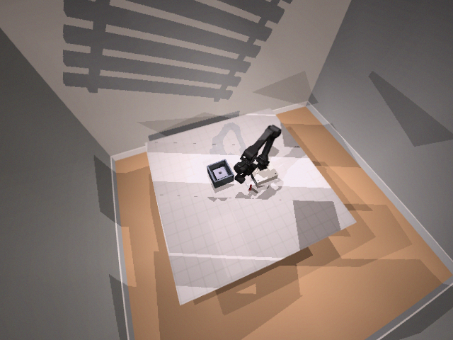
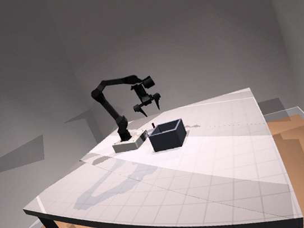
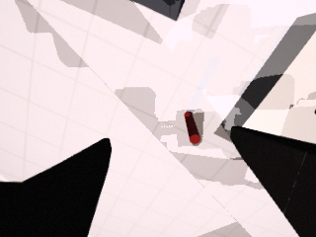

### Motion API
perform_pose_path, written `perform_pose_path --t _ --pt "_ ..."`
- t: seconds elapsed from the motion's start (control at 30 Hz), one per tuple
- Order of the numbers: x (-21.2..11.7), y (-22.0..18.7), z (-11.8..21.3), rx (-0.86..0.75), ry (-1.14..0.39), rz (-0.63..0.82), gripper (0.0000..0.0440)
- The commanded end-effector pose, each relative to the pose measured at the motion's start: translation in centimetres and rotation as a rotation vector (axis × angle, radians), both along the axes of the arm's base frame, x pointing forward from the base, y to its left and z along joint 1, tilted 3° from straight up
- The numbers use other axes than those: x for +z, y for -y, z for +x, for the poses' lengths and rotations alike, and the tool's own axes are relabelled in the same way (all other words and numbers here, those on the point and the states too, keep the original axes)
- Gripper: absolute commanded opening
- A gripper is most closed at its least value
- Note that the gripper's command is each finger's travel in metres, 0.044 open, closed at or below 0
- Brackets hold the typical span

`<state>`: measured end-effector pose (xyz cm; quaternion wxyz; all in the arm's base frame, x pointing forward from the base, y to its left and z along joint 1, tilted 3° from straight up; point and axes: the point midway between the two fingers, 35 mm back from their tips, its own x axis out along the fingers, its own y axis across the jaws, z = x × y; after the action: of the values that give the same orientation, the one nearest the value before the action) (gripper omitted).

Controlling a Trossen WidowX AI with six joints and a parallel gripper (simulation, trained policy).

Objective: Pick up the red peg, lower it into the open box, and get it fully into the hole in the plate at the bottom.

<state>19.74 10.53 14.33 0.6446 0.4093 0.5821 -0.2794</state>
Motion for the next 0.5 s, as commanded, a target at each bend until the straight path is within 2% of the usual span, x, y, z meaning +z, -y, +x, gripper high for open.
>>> perform_pose_path --t 0.0,0.47 --pt "-1.4 -0.1 -1.1 -0.014 -0.058 -0.043 0.044" --pt "-7.8 -1.3 -2.1 -0.033 -0.114 -0.105 0.044"
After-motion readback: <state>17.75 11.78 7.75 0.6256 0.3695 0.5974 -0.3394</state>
